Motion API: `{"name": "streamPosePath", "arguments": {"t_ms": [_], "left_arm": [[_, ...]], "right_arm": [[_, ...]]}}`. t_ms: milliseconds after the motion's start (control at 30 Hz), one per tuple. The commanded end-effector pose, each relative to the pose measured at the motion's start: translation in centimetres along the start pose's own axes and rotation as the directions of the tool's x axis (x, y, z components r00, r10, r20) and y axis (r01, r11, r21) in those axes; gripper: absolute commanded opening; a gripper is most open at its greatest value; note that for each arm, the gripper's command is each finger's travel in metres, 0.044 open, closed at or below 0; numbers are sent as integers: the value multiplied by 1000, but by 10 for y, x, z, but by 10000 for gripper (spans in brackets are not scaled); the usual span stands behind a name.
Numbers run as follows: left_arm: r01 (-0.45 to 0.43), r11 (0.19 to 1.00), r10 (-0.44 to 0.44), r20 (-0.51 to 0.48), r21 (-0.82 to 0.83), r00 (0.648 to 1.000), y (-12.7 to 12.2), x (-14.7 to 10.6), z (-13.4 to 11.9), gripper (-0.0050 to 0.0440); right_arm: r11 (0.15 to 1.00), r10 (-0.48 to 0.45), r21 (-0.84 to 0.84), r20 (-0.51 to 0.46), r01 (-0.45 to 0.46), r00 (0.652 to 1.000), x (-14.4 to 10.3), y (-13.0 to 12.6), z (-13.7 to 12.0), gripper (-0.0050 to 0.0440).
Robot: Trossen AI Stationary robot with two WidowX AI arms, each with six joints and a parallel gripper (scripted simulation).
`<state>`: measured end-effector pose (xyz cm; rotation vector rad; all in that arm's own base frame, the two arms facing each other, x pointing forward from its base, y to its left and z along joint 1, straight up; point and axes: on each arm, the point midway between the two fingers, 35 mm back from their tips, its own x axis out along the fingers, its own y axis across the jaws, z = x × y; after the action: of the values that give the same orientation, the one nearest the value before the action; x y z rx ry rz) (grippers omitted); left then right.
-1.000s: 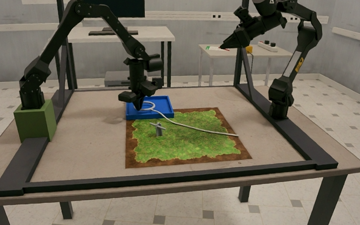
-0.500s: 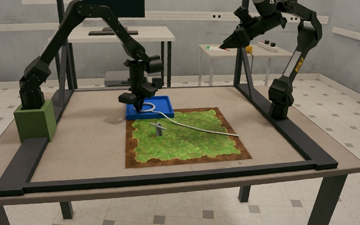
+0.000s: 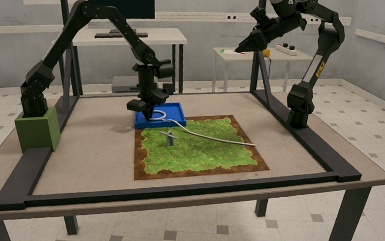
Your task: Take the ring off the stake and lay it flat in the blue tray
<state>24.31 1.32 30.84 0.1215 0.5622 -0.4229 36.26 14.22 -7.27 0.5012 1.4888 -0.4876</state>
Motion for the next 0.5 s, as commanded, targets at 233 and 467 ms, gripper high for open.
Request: {"name": "streamPosePath", "arguments": {"t_ms": [233,467], "left_arm": [[-8,1000,8,13,13,1000,0,-4,5,440],[-8,1000,8,13,13,1000,0,-4,5,440]], "right_arm": [[999,37,7,24,-37,999,-16,8,5,146],[999,49,7,31,-49,998,-32,11,7,146]]}}
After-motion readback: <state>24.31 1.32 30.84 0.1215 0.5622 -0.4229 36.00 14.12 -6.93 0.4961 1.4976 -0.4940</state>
